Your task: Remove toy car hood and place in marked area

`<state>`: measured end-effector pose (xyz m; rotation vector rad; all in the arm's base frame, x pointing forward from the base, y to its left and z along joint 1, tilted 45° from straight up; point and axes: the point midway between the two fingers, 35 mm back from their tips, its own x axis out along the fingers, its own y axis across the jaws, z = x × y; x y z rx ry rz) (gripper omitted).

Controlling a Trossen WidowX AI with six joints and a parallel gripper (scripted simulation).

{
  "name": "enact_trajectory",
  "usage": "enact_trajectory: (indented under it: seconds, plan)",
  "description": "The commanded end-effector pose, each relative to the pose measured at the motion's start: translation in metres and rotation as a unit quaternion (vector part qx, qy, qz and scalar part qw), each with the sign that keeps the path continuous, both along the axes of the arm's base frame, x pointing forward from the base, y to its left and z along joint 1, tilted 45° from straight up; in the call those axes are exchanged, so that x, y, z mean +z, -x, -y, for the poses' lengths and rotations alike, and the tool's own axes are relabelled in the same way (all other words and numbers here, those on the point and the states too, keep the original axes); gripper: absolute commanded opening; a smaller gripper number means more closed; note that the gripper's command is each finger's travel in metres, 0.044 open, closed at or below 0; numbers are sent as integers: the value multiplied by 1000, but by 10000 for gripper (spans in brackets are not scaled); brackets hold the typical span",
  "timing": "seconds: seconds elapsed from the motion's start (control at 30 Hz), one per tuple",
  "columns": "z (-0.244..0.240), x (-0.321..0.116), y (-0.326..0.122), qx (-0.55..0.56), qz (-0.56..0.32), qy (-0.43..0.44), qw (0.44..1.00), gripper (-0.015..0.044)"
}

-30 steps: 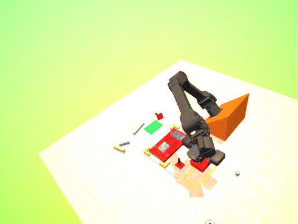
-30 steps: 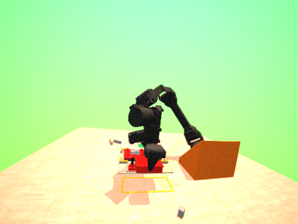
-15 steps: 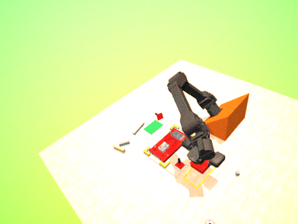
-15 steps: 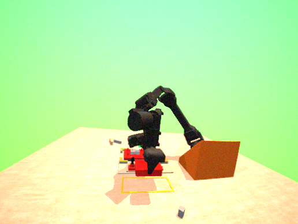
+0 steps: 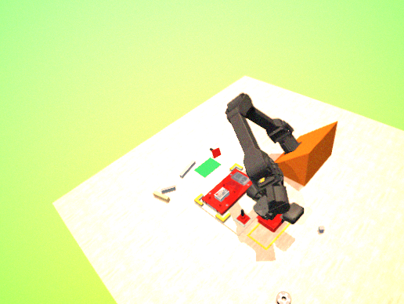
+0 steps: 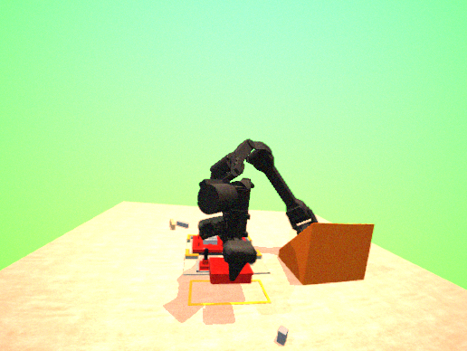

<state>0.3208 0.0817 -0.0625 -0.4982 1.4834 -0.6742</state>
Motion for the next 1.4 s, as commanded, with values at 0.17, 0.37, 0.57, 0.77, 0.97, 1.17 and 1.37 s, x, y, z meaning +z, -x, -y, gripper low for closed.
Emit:
enact_trajectory:
  seconds: [0.17, 0.37, 0.57, 0.77, 0.97, 1.17, 1.37]
  plan:
    - [6, -6, 2, 3, -3, 3, 1000, 0]
    - [10, -9, 3, 3, -3, 4, 1000, 0]
    - [13, -12, 3, 3, -3, 4, 1000, 0]
    - [17, -16, 4, 3, -3, 4, 1000, 0]
    - [19, -18, 5, 3, -3, 4, 1000, 0]
    - [21, -19, 5, 3, -3, 4, 1000, 0]
    - [23, -21, 5, 3, -3, 4, 1000, 0]
